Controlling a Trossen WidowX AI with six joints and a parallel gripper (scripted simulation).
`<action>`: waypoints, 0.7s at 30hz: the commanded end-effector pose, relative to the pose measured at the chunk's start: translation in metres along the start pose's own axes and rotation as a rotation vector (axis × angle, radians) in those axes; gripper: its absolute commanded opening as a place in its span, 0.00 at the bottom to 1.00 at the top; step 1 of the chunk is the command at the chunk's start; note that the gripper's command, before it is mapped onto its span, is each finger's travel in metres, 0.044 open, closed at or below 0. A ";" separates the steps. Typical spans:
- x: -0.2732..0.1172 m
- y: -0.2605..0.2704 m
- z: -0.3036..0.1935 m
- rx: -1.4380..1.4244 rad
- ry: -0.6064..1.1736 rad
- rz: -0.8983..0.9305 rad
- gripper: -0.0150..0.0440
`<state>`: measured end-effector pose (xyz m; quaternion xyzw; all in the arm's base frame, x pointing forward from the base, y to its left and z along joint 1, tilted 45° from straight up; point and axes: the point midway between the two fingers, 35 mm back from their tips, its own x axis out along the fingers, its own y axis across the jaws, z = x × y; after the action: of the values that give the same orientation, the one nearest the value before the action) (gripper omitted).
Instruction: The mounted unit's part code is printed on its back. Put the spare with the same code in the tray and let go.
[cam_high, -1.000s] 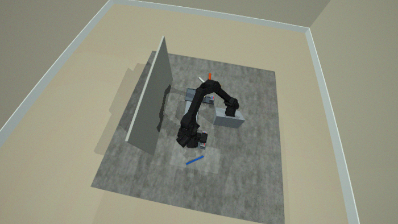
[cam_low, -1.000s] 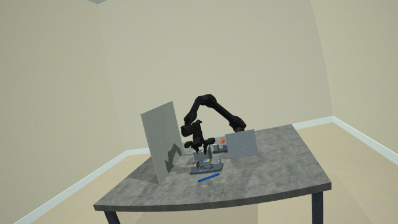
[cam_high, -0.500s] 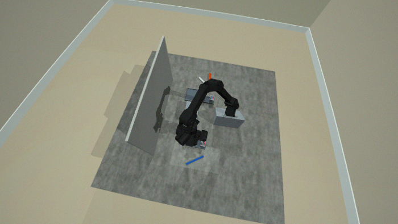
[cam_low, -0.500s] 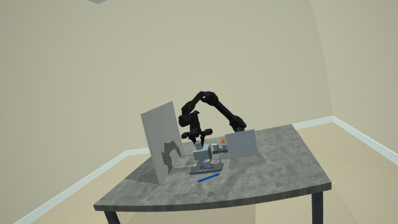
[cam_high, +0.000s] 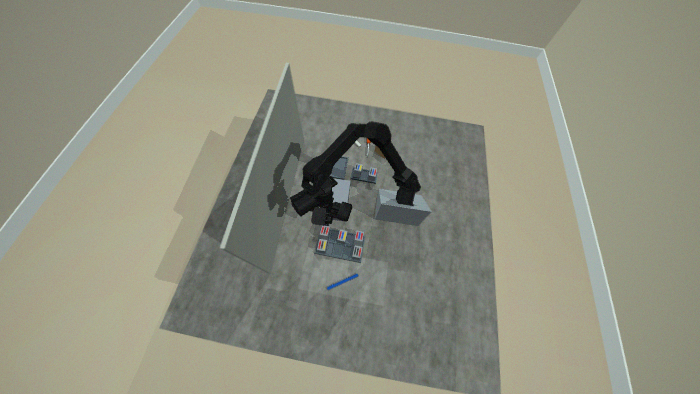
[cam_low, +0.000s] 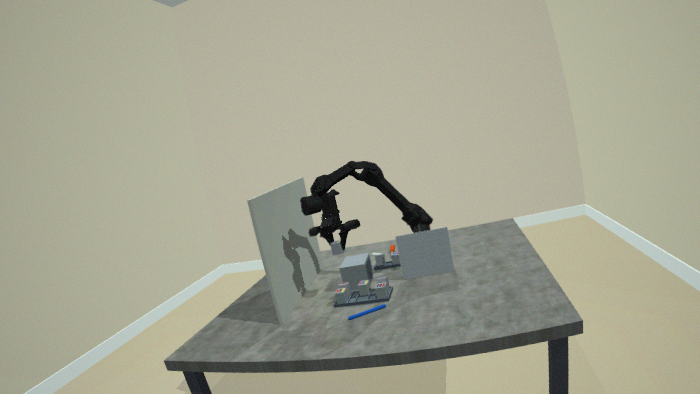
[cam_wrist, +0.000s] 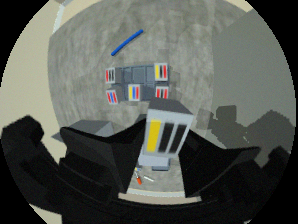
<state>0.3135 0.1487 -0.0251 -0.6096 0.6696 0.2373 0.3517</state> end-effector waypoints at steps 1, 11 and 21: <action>-0.005 -0.016 -0.024 0.005 -0.010 -0.006 0.25; -0.009 -0.050 -0.088 0.010 -0.024 -0.009 0.25; -0.011 -0.076 -0.174 -0.022 -0.008 -0.027 0.25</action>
<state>0.3559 0.0364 0.0814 -0.6134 0.6615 0.2414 0.3576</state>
